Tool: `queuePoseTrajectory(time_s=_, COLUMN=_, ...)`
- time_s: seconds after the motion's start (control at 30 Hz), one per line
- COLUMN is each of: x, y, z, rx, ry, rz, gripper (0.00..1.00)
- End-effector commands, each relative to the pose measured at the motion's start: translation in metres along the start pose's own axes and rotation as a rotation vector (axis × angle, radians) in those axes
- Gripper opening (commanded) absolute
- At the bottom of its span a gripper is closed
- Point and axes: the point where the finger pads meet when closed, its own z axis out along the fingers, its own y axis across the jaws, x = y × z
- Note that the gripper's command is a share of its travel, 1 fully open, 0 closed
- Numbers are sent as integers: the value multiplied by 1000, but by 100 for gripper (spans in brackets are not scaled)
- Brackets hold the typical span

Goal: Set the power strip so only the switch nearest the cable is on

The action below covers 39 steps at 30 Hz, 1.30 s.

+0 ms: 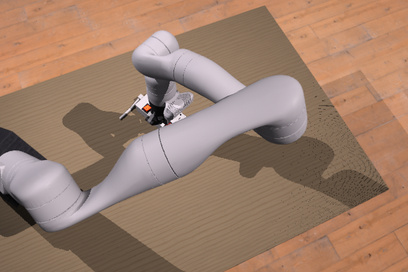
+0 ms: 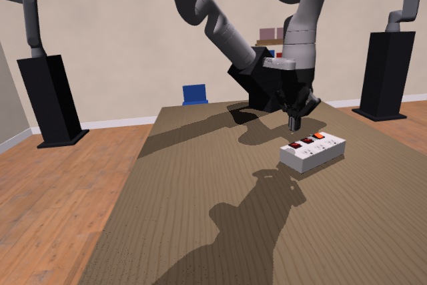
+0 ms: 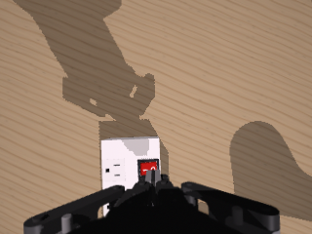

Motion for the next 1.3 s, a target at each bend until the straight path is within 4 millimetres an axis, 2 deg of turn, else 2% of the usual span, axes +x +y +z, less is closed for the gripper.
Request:
queuePoseTrajectory(time_s=0.0, x=0, y=-1, z=-1, rx=2, ry=0, rz=0, gripper=0)
queuePoseTrajectory(time_s=0.03, x=0, y=-1, z=-1, rx=2, ry=0, rz=0, gripper=100)
queuePoseTrajectory(time_s=0.37, x=0, y=0, z=-16, rx=2, ry=0, rz=0, gripper=100)
queuePoseTrajectory(time_s=0.73, x=0, y=0, z=-77, rx=2, ry=0, rz=0, gripper=100)
queuePoseTrajectory(time_s=0.87, x=0, y=0, z=-93, rx=2, ry=0, rz=0, gripper=100)
queuePoseTrajectory(time_s=1.27, x=0, y=0, z=-99, rx=2, ry=0, rz=0, gripper=100)
